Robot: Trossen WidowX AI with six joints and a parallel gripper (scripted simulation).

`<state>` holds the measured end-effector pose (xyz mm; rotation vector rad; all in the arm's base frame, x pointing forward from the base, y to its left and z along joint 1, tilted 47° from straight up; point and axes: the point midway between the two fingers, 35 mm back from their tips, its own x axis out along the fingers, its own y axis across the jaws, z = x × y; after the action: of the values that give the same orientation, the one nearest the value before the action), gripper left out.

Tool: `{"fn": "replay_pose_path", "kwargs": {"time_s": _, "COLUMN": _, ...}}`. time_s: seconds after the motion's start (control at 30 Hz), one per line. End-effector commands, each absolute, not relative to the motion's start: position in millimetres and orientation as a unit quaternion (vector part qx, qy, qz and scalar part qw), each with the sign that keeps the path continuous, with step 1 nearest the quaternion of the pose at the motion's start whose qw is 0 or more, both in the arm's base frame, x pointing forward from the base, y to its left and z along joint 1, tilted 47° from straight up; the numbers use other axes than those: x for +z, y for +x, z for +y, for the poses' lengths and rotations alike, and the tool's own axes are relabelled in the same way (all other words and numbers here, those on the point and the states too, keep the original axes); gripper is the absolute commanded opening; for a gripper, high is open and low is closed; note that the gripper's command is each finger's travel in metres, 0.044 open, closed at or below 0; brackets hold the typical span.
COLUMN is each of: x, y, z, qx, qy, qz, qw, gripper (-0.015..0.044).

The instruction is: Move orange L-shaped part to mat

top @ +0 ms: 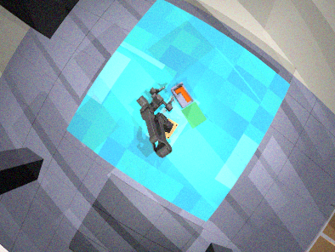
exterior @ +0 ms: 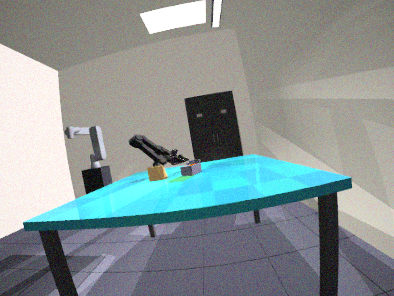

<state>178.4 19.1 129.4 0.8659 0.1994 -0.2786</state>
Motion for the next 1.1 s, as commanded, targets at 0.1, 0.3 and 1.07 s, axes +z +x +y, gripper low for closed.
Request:
{"fn": "replay_pose_path", "kwargs": {"time_s": 0.1, "x": 130, "y": 179, "z": 16, "qx": -0.148, "qy": 0.375, "qz": 0.131, "qw": 0.906, "gripper": 0.0295}}
{"fn": "replay_pose_path", "kwargs": {"time_s": 0.3, "x": 127, "y": 182, "z": 8, "qx": -0.19, "qy": 0.258, "qz": 0.268, "qw": 0.908, "gripper": 0.018}}
{"fn": "replay_pose_path", "kwargs": {"time_s": 1.07, "x": 149, "y": 228, "z": -41, "qx": 0.027, "qy": 0.417, "qz": 0.666, "qw": 0.619, "gripper": 0.018}}
